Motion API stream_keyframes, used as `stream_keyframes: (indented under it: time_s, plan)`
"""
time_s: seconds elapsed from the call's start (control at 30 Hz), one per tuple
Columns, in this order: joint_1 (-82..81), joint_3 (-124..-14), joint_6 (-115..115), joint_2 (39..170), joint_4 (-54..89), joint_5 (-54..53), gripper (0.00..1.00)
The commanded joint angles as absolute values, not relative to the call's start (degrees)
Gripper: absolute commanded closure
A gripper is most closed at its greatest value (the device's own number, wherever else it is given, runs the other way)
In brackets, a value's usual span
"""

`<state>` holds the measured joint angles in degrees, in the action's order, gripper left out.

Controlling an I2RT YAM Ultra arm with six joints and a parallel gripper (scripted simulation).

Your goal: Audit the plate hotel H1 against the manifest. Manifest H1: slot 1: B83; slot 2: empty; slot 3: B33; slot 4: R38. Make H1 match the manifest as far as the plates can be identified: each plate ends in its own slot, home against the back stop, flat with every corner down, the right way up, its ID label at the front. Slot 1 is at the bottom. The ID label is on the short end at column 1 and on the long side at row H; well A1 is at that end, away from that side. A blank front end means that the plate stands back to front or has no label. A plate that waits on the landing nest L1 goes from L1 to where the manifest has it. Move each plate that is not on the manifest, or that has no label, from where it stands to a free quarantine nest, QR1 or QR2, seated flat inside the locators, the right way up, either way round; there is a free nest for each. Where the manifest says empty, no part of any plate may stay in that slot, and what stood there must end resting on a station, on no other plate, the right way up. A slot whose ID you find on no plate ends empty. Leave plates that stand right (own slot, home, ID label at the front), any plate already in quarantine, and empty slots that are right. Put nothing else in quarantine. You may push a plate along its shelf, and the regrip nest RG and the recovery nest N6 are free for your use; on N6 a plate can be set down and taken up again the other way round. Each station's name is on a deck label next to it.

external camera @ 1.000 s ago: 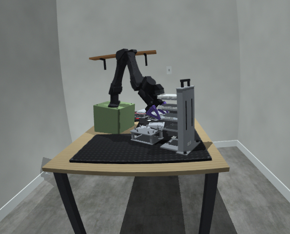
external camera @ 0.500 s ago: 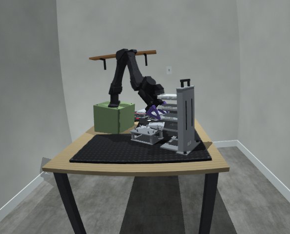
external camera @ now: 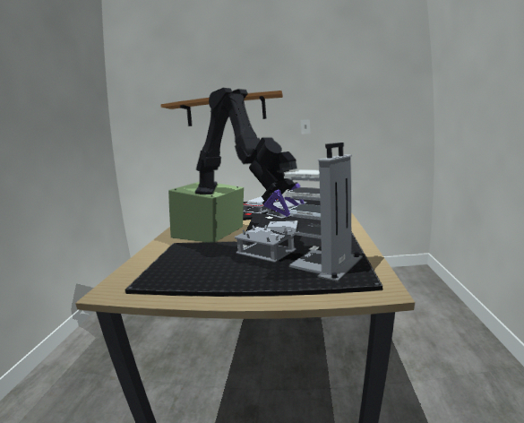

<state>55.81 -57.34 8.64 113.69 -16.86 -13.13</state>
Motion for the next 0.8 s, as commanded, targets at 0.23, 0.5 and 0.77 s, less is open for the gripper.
stream_keyframes:
  time_s: [0.23,0.5,0.77]
  plan:
    - [55.64,-59.34,8.39,112.19,-16.35,-13.03,0.14]
    - [55.88,-59.00,8.50,111.76,-17.16,-13.15,0.14]
    - [56.82,-54.16,9.21,110.51,-18.86,-13.78,0.14]
